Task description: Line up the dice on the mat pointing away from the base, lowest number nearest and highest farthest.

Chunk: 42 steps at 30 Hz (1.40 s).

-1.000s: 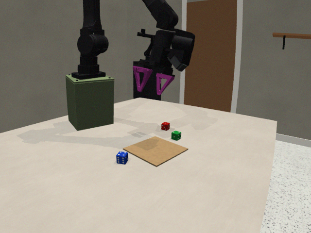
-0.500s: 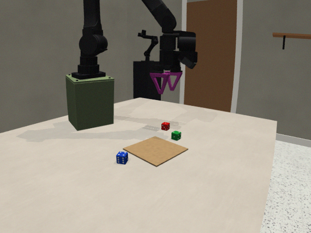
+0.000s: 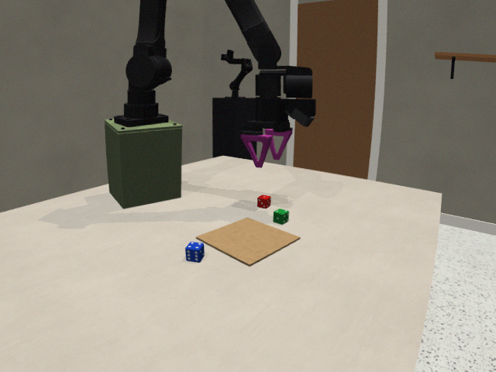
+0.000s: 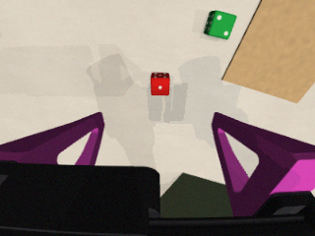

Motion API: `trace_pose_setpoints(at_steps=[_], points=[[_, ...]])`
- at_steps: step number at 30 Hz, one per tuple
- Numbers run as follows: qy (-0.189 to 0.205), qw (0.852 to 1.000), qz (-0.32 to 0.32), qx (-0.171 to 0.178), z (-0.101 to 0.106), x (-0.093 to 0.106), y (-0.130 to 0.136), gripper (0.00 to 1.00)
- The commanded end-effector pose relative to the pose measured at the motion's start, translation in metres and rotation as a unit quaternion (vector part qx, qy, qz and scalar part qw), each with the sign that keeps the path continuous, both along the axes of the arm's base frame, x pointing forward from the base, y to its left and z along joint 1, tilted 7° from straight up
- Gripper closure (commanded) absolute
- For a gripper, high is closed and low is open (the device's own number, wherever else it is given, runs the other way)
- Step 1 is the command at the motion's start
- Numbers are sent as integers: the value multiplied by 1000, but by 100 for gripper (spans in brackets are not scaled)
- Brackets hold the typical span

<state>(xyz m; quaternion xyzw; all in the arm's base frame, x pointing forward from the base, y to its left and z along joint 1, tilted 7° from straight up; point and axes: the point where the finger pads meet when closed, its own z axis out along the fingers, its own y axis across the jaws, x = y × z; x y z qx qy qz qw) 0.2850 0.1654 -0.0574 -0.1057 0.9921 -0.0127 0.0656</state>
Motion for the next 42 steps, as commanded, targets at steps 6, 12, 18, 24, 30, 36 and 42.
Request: trace_pose_setpoints(at_steps=[6,12,18,24,30,36,42], points=[[-16,1000,4,11,-8,16,9,61],[4,1000,4,-1,-20,7,3,61],[1,1000,4,1,-17,7,3,61],[1,1000,4,1,-17,7,3,61],[1,1000,4,1,-17,7,3,61],[1,1000,4,1,-17,7,3,61],[1,1000,4,1,-21,8,3,61]])
